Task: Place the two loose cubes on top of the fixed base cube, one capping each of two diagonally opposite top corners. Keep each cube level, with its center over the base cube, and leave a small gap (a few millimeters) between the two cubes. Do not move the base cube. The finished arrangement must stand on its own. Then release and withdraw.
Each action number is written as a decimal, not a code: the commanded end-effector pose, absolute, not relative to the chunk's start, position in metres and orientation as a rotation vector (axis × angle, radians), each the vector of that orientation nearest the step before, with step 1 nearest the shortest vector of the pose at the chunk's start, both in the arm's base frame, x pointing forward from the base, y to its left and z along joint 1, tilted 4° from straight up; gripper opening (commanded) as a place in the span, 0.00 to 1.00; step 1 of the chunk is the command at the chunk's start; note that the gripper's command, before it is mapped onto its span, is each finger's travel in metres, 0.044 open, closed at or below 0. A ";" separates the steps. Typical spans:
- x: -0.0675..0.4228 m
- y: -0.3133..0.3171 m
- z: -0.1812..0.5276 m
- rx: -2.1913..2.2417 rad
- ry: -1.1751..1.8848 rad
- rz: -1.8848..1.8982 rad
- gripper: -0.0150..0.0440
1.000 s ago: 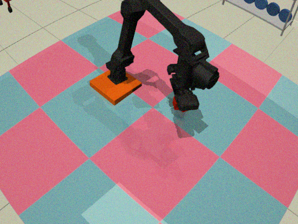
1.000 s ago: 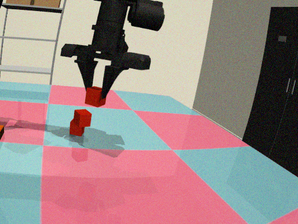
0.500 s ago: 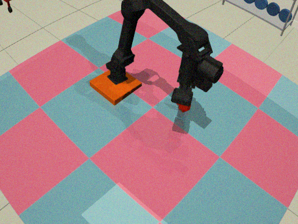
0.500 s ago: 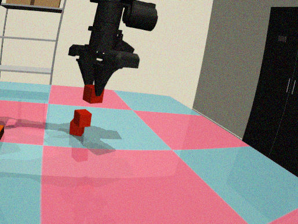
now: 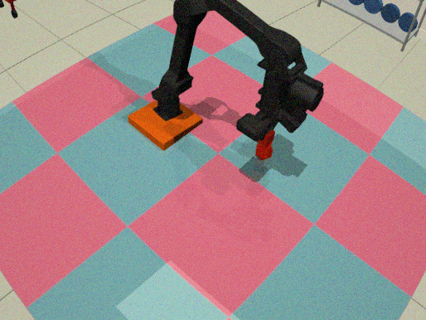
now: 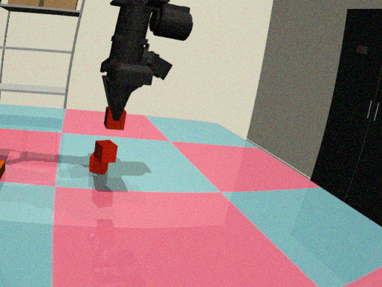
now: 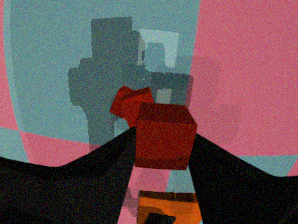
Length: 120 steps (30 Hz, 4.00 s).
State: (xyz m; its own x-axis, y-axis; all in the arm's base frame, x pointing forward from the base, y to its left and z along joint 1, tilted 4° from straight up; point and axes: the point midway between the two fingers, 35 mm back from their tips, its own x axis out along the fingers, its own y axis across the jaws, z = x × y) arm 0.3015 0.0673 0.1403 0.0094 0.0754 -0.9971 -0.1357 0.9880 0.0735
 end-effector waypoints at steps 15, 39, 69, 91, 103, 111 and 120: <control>0.289 0.094 0.139 0.370 1.554 -0.242 0.43; 0.272 0.125 0.137 0.867 1.452 -0.741 0.43; 0.271 0.128 0.100 0.874 1.450 -0.747 0.43; 0.272 0.131 0.076 0.868 1.452 -0.742 0.43; 0.272 0.131 0.076 0.868 1.453 -0.741 0.43; 0.272 0.131 0.076 0.868 1.453 -0.741 0.60; 0.272 0.129 0.087 0.865 1.452 -0.743 0.60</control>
